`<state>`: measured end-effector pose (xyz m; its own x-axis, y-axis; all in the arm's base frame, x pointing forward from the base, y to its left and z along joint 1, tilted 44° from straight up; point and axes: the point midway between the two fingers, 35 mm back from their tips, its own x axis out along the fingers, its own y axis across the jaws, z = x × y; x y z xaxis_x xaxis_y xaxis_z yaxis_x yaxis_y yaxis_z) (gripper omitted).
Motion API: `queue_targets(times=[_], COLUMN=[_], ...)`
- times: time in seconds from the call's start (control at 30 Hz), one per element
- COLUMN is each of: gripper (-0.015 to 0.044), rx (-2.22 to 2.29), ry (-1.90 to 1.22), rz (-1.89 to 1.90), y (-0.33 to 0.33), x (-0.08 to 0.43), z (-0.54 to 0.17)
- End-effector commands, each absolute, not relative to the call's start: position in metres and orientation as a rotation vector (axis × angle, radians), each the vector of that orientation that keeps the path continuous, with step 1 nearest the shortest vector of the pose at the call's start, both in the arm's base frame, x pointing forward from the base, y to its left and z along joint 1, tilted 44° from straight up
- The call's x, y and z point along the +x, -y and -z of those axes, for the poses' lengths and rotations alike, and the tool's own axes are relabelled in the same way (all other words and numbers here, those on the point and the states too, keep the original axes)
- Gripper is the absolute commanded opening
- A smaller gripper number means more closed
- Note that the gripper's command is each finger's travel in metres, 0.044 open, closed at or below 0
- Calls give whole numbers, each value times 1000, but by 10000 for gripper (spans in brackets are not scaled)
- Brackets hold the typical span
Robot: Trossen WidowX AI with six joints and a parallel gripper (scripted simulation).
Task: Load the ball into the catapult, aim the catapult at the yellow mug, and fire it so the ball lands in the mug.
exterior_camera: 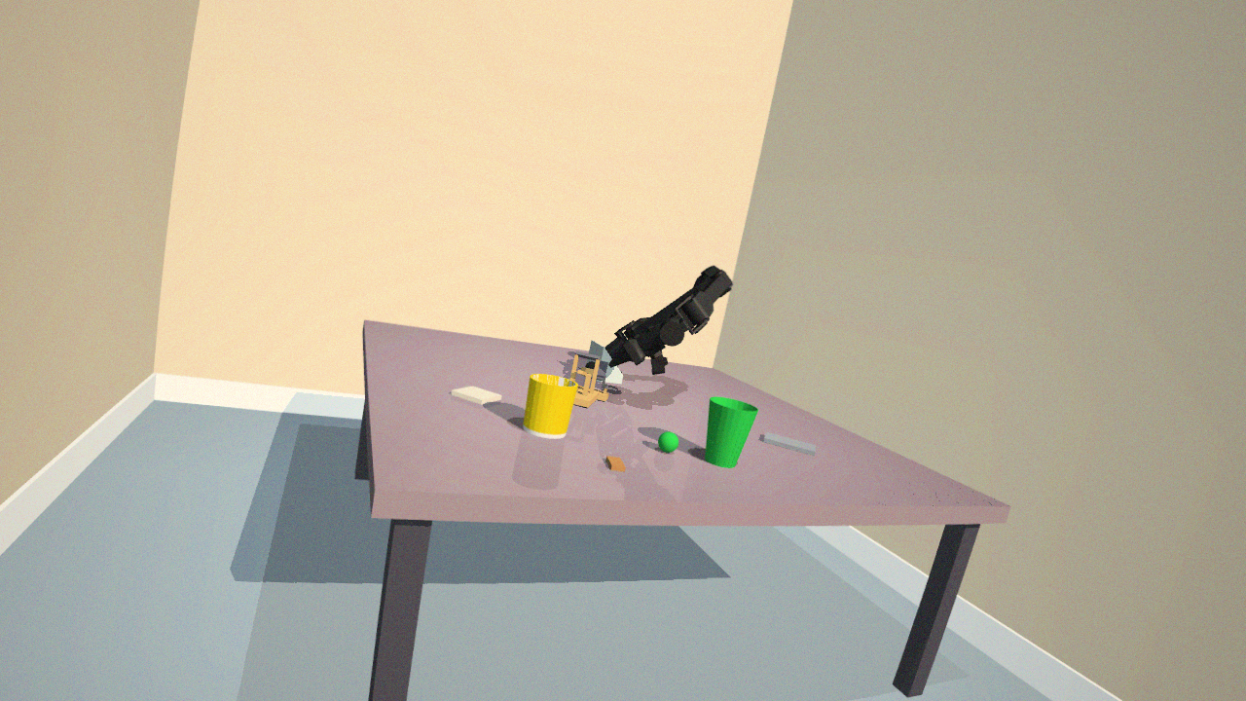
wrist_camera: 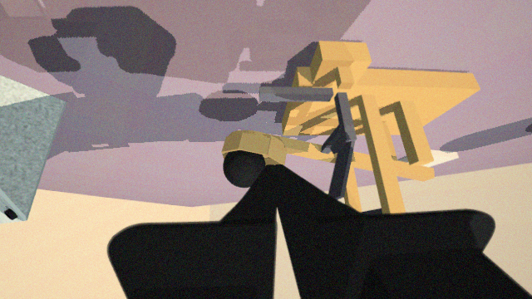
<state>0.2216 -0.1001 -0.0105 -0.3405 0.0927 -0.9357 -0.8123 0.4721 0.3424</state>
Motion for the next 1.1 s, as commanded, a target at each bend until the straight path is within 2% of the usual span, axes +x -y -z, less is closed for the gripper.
queue_targets(times=[0.0,1.07], gripper=[0,0], rx=[-621,-618], ry=[-1658,-1658], rz=[-1066,-1070], y=[94,49], x=[222,221], z=[16,60])
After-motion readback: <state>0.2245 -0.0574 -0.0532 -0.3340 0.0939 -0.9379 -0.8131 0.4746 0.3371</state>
